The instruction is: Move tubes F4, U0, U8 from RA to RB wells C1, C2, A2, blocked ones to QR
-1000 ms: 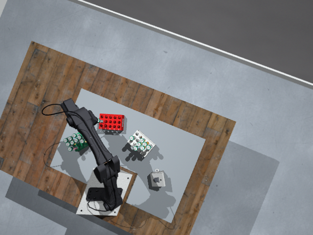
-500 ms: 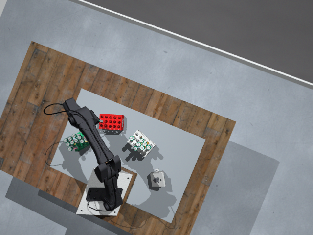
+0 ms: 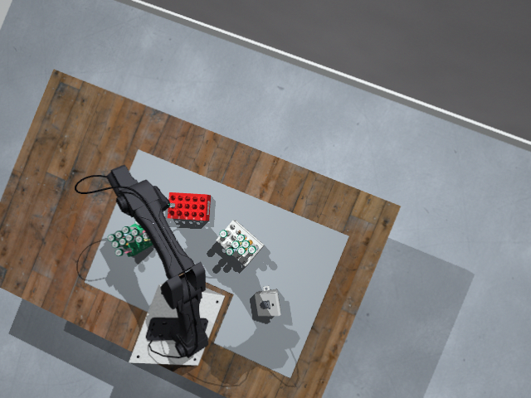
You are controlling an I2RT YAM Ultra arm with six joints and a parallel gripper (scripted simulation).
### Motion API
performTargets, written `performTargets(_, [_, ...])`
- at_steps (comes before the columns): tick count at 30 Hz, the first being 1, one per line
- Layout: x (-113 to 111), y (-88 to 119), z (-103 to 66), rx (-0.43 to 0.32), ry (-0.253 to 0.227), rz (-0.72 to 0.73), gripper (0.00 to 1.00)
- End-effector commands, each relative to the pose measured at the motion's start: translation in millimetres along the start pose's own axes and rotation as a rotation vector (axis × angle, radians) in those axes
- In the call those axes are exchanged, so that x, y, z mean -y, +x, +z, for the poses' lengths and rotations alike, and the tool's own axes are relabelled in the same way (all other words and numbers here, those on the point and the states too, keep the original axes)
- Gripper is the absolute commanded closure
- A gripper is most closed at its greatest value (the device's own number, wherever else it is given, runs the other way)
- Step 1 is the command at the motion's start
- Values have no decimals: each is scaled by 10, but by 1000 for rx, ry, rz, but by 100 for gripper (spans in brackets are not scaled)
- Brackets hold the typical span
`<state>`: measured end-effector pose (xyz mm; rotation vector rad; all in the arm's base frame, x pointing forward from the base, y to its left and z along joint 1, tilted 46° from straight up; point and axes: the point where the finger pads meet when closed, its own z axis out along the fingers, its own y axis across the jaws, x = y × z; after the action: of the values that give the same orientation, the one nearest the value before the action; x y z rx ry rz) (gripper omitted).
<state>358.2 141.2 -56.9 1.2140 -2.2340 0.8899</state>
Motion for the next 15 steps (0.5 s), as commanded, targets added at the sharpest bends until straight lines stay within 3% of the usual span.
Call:
performTargets(1, [51, -41, -164, -1, 6, 2, 70])
performTargets(15, [-4, -61, -164, -1, 6, 2, 70])
